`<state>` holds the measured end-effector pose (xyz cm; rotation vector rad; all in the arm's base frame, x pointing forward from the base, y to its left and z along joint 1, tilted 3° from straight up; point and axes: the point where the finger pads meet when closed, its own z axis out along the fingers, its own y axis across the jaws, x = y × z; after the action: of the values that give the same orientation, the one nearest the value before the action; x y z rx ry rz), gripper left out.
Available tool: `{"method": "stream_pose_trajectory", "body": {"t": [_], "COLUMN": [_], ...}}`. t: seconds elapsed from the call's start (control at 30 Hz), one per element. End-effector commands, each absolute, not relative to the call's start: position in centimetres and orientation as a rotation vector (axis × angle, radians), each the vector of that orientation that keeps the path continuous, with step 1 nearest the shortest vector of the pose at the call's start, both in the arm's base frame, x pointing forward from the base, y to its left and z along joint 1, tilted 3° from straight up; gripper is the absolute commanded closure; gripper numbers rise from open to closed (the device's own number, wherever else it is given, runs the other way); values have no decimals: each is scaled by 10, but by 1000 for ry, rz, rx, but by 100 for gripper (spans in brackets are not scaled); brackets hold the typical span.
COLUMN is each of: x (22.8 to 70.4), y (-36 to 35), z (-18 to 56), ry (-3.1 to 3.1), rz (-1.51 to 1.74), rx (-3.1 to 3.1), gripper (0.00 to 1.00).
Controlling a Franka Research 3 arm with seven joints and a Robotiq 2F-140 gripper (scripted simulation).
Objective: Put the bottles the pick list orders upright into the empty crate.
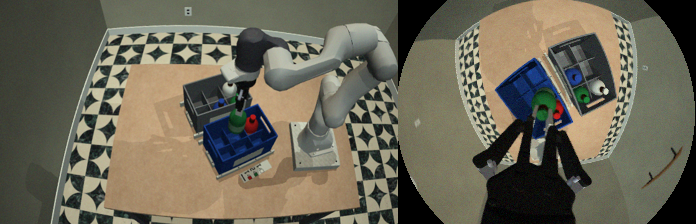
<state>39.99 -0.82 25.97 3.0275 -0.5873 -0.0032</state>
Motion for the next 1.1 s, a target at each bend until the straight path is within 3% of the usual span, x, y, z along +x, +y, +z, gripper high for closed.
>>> {"method": "stream_pose_trajectory", "body": {"t": [0.0, 1.07], "x": [404, 405], "y": [-8, -11], "z": [259, 231], "ry": [-590, -590], "rz": [20, 20], "rx": [3027, 3027], "gripper": [100, 100]}}
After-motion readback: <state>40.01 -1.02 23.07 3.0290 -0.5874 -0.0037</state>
